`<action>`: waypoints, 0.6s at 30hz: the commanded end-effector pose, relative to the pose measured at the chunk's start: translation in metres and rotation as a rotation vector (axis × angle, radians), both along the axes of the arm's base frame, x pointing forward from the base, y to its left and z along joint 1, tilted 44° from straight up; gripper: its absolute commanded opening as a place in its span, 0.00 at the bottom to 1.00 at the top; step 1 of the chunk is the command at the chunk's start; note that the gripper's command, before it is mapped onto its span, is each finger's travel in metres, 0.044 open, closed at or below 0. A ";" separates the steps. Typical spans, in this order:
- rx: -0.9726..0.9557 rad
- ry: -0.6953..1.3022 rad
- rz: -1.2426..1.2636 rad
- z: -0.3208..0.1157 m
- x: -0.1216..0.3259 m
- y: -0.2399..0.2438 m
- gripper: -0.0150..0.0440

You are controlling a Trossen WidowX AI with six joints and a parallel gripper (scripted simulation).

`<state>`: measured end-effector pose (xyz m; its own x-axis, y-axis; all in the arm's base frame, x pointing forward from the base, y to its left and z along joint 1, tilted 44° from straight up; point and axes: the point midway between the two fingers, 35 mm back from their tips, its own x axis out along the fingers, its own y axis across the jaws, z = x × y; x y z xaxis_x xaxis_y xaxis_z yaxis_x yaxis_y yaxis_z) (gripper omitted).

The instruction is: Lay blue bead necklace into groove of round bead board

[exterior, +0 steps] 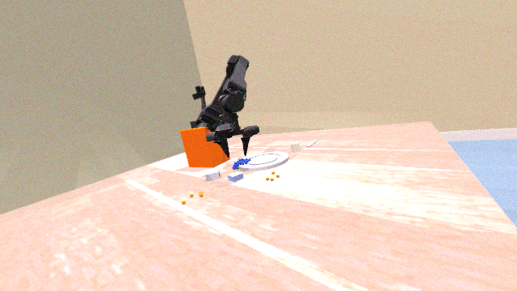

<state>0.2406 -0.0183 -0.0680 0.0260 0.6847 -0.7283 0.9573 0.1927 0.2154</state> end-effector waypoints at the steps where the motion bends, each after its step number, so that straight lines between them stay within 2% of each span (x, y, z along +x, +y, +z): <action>1: 0.006 0.007 -0.005 -0.005 -0.001 0.006 0.78; 18: 0.013 0.016 -0.009 -0.020 -0.004 0.022 0.78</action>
<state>0.2396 0.0008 -0.0862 0.0226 0.6890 -0.7244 0.9595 0.1887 0.2093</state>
